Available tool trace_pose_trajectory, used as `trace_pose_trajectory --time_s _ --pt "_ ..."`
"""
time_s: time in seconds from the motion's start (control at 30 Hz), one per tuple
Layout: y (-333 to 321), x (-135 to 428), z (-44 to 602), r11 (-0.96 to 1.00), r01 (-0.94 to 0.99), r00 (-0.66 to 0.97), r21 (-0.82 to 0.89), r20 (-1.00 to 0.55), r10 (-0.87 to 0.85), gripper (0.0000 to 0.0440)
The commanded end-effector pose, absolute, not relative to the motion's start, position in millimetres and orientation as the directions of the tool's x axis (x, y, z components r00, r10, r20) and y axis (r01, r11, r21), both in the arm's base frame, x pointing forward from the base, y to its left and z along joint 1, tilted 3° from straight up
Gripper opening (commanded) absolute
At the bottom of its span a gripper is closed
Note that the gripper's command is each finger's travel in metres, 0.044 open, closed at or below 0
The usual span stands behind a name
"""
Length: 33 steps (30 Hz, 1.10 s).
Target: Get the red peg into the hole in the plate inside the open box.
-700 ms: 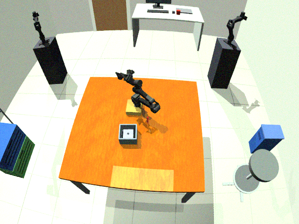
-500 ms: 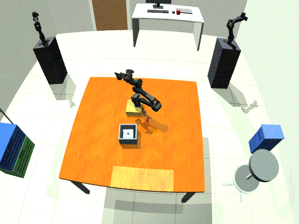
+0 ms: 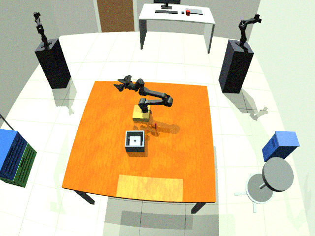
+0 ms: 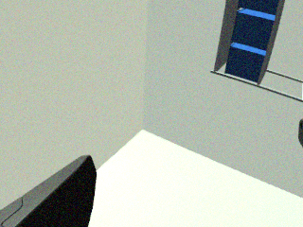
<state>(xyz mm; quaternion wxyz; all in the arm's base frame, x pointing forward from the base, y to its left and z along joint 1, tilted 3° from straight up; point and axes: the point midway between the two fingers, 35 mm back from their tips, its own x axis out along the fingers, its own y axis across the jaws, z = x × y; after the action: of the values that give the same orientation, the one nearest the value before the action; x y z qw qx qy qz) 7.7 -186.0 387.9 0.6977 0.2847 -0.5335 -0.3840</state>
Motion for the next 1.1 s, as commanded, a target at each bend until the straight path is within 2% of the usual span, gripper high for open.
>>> trace_pose_trajectory --time_s 0.0,0.27,0.5,0.8,1.07 --pt "-199.3 18.2 374.8 0.478 0.18 0.173 0.86 0.451 -0.876 0.044" --pt "-220.6 55.6 340.0 0.292 0.101 0.307 0.951 0.25 -0.918 0.044" --pt "-223.4 96.2 308.6 0.12 0.107 0.443 0.987 0.06 -0.894 0.044" --pt "-203.7 149.3 271.5 -0.061 0.213 0.604 0.975 -0.18 -0.777 0.044" --pt "-167.5 188.6 244.2 -0.144 0.37 0.696 0.918 -0.376 -0.611 0.044"
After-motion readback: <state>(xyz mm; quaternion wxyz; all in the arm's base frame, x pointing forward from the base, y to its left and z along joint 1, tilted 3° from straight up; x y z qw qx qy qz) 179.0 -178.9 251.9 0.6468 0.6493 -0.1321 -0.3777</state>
